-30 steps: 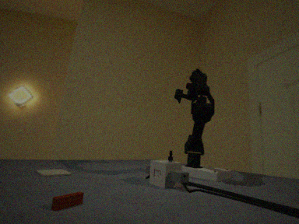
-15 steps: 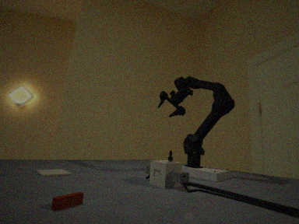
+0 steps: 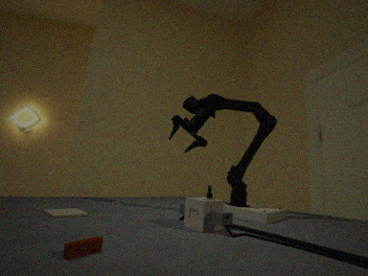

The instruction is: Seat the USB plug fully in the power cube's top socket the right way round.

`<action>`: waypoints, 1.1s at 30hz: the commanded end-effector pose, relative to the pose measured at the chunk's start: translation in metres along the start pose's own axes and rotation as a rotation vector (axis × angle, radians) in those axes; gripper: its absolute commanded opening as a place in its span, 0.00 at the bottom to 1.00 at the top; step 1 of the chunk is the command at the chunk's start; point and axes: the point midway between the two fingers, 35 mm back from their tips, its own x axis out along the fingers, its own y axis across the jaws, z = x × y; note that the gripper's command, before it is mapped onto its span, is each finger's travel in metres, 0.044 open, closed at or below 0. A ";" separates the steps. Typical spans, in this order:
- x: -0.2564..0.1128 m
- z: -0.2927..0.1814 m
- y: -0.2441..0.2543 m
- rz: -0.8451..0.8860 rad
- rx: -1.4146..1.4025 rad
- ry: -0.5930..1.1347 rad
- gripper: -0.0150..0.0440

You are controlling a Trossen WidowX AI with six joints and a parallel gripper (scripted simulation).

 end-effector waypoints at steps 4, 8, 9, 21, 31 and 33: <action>0.030 -0.088 0.026 -0.088 -0.111 0.234 1.00; 0.036 -0.141 0.030 -0.152 -0.181 0.336 1.00; 0.037 -0.155 0.030 -0.174 -0.191 0.355 1.00; 0.027 -0.311 -0.015 -0.438 -0.359 0.426 1.00; 0.022 -0.336 -0.032 -0.486 -0.398 0.411 1.00; 0.022 -0.336 -0.032 -0.486 -0.398 0.411 1.00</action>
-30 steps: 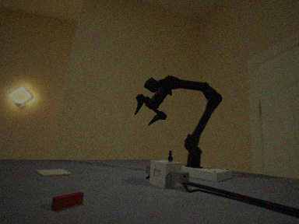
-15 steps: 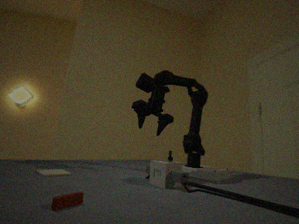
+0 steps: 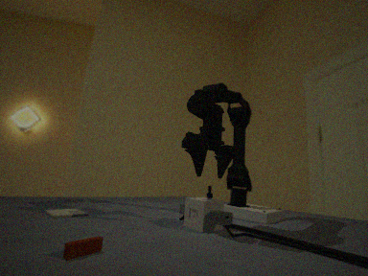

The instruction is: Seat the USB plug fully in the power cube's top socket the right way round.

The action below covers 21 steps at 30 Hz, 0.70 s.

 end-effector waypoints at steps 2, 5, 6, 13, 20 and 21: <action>0.002 -0.002 0.001 -0.003 0.002 -0.005 1.00; 0.004 -0.002 0.001 -0.003 0.002 -0.005 1.00; 0.005 -0.002 0.001 -0.003 0.002 -0.005 1.00; 0.012 -0.002 0.000 -0.003 0.002 -0.005 1.00; 0.019 -0.002 0.001 -0.003 0.002 -0.005 1.00; 0.020 -0.002 0.001 -0.003 0.002 -0.005 1.00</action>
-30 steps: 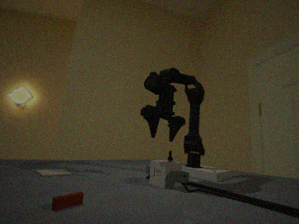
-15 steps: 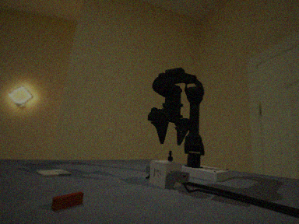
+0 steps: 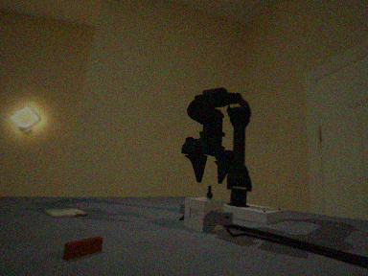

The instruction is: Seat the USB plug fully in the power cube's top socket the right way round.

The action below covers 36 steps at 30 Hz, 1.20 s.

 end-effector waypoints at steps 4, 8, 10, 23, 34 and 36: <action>0.009 0.001 0.000 -0.001 0.003 -0.004 1.00; 0.013 0.001 0.000 -0.001 0.003 -0.004 1.00; 0.014 0.001 0.000 -0.001 0.003 -0.004 1.00; 0.013 0.000 0.000 -0.001 0.000 0.000 0.64; 0.013 0.000 0.000 -0.001 0.000 0.000 0.25; 0.013 0.000 0.000 -0.001 0.000 0.000 0.25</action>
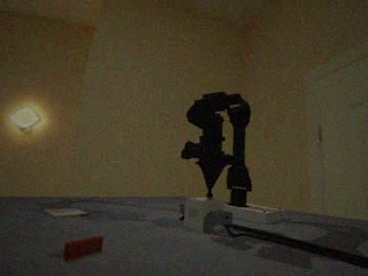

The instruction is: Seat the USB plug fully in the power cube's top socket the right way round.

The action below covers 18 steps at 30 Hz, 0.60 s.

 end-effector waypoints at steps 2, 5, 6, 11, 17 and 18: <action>0.000 0.000 0.000 0.001 0.000 0.000 0.25; 0.000 0.000 0.000 0.001 0.000 0.000 0.25; 0.000 0.000 0.000 0.001 0.000 0.000 0.25; 0.000 0.000 0.000 0.001 0.000 0.000 0.25; -0.002 0.000 0.000 0.001 0.000 0.000 0.25; -0.002 0.000 0.000 0.001 0.000 0.000 0.25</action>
